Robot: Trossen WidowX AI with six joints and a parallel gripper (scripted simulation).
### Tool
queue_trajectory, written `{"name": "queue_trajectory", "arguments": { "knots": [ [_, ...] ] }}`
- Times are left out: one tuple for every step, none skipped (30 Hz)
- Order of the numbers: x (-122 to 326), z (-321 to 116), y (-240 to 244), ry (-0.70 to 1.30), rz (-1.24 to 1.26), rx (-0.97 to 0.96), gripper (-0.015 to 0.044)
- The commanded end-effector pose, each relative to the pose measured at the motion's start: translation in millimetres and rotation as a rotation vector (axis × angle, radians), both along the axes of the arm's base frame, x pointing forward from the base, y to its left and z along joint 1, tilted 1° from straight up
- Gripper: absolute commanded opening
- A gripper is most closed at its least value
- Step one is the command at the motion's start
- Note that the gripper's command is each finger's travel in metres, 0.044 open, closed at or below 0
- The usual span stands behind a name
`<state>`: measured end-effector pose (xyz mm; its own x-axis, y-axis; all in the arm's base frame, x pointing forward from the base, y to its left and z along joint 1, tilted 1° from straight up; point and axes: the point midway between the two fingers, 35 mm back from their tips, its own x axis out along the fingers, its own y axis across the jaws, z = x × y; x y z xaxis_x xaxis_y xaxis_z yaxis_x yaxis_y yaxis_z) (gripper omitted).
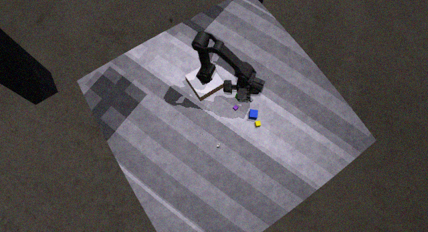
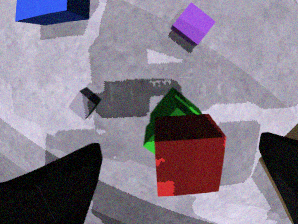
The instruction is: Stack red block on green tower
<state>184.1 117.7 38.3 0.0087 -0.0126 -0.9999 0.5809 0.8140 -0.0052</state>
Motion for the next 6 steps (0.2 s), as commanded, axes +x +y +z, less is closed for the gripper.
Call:
{"name": "queue_trajectory", "arguments": {
  "knots": [
    [0.2, -0.2, 0.1, -0.001, 0.000, 0.001, 0.0440],
    [0.2, -0.2, 0.1, -0.001, 0.000, 0.001, 0.0440],
    [0.2, -0.2, 0.1, -0.001, 0.000, 0.001, 0.0440],
    [0.2, -0.2, 0.1, -0.001, 0.000, 0.001, 0.0440],
    [0.2, -0.2, 0.1, -0.001, 0.000, 0.001, 0.0440],
    [0.2, -0.2, 0.1, -0.001, 0.000, 0.001, 0.0440]
  ]
}}
